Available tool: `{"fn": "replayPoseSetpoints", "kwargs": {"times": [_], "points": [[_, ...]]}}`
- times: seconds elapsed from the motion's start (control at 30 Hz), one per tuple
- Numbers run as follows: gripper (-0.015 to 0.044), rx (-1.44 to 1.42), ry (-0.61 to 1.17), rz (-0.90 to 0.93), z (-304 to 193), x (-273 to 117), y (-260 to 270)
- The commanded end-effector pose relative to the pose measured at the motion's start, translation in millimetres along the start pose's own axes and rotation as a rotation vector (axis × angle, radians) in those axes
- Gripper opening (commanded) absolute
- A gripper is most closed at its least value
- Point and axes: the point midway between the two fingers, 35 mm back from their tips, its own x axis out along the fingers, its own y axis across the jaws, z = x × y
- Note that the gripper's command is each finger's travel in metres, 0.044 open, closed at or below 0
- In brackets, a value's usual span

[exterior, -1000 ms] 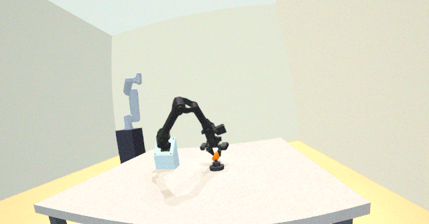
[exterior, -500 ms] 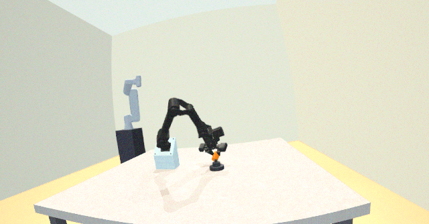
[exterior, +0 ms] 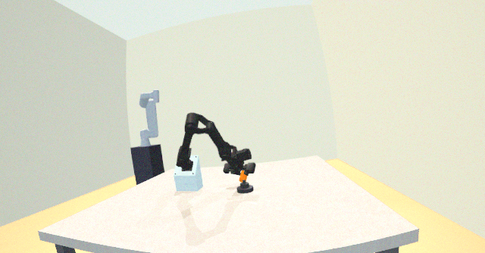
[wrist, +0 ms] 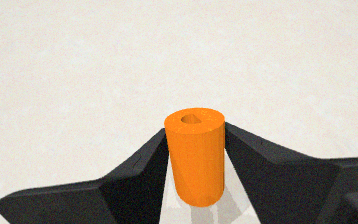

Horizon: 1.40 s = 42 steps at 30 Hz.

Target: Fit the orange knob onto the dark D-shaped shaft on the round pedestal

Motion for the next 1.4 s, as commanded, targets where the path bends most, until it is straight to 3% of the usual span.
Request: {"fn": "replayPoseSetpoints", "kwargs": {"times": [0.0,0.8,0.93,1.03,1.37], "points": [[0.0179,-0.003,-0.047,-0.004,-3.1,-3.9,0.8],[0.0179,-0.005,-0.373,0.000,-21.9,-15.2,1.9],[0.0179,-0.005,-0.330,0.000,-20.7,-16.2,1.7],[0.0258,-0.002,-0.345,-0.001,-20.5,-14.9,1.3],[0.0260,-0.002,-0.345,-0.001,-20.5,-14.9,1.3]]}}
